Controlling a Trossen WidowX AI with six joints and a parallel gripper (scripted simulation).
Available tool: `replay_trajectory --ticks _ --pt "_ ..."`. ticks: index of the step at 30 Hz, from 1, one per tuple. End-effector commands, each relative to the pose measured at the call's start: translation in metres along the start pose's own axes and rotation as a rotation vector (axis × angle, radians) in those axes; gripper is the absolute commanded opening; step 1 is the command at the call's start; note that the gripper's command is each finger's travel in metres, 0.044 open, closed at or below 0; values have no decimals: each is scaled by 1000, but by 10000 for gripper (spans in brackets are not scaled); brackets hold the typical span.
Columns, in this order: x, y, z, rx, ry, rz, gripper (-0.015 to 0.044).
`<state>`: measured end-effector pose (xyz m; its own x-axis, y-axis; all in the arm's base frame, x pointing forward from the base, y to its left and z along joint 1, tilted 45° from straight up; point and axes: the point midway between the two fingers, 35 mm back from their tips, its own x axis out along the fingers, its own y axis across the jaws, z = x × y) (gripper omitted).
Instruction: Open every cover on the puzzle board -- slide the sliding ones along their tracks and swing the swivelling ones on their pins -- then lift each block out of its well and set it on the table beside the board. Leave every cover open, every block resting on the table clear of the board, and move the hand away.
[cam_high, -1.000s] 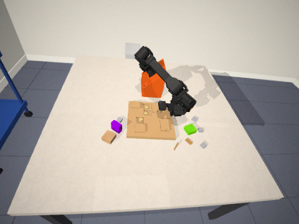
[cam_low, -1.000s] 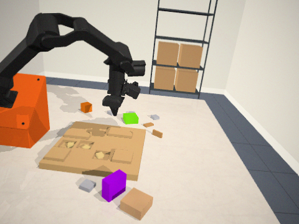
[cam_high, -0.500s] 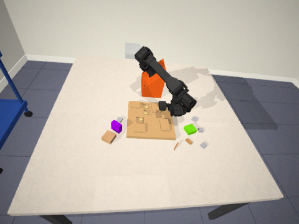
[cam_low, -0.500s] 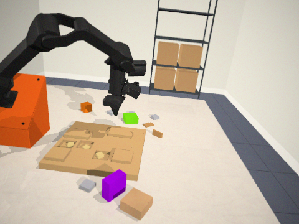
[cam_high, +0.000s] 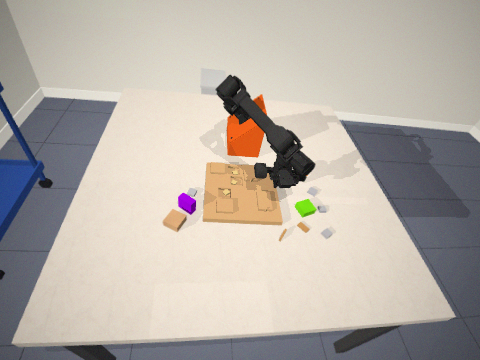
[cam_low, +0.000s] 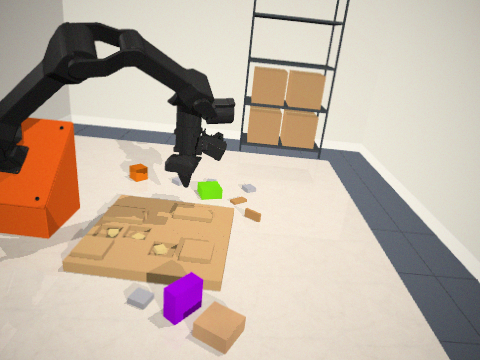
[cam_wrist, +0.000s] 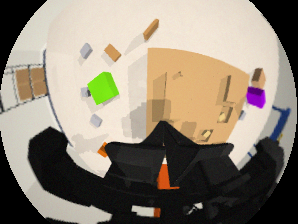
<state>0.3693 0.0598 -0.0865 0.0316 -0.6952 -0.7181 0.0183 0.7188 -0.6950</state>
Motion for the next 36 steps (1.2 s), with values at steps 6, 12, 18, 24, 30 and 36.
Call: replay_trajectory --ticks 6,12,18,24,30,36 --pt "9 1 0 -4 0 1 0" --pt "15 1 0 -4 0 1 0" --pt "21 1 0 -4 0 1 0" --pt "27 1 0 -4 0 1 0" --pt "33 1 0 -4 0 0 0" --pt "39 1 0 -4 0 0 0"
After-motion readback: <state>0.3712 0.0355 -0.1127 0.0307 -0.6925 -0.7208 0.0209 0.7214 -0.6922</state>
